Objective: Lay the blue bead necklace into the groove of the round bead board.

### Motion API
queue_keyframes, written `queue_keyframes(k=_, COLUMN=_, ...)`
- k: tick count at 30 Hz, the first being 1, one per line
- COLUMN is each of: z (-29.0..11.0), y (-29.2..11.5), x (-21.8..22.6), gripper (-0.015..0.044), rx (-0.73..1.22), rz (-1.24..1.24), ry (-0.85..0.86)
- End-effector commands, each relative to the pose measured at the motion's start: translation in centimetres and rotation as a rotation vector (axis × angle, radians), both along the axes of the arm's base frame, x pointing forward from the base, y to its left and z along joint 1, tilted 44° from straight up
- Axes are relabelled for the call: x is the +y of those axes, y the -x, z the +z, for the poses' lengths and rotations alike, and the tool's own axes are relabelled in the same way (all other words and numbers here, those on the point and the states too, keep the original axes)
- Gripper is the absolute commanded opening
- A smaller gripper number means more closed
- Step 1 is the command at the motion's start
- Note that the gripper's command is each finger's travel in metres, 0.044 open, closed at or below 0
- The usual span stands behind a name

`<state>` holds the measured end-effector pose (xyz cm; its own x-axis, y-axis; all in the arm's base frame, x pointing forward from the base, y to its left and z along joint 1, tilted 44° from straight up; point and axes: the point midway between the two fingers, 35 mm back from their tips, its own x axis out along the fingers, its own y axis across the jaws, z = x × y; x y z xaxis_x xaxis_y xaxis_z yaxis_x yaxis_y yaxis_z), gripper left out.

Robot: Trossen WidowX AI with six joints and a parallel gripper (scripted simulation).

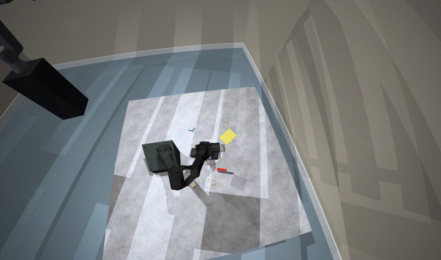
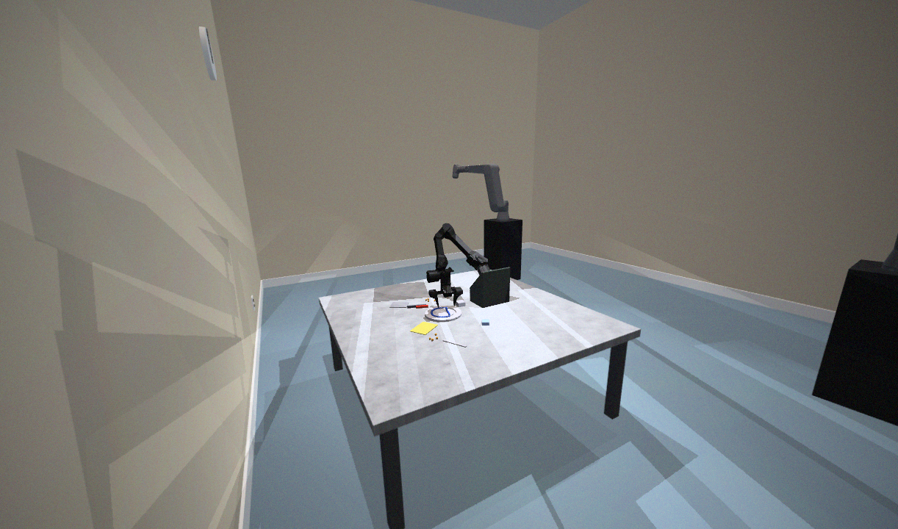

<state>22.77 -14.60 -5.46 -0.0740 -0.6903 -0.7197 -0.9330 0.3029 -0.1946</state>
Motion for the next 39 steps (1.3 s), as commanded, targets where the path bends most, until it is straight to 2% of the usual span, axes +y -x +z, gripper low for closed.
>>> queue_keyframes(k=1, z=0.1, y=0.0, x=0.0, gripper=0.044, rx=-0.003, rz=-0.002, ry=0.004)
queue_keyframes(k=8, z=0.1, y=0.0, x=0.0, gripper=0.044, rx=-0.003, rz=-0.002, ry=0.004)
queue_keyframes(k=20, z=-3.4, y=-4.1, x=6.7, gripper=0.0125, rx=-0.099, rz=-0.098, ry=-0.001)
queue_keyframes(k=25, z=-4.6, y=-4.8, x=9.2, gripper=0.012, rx=-0.131, rz=-0.131, ry=0.012)
queue_keyframes(k=39, z=-5.4, y=-4.9, x=8.3, gripper=0.012, rx=-0.14, rz=-0.129, ry=0.009)
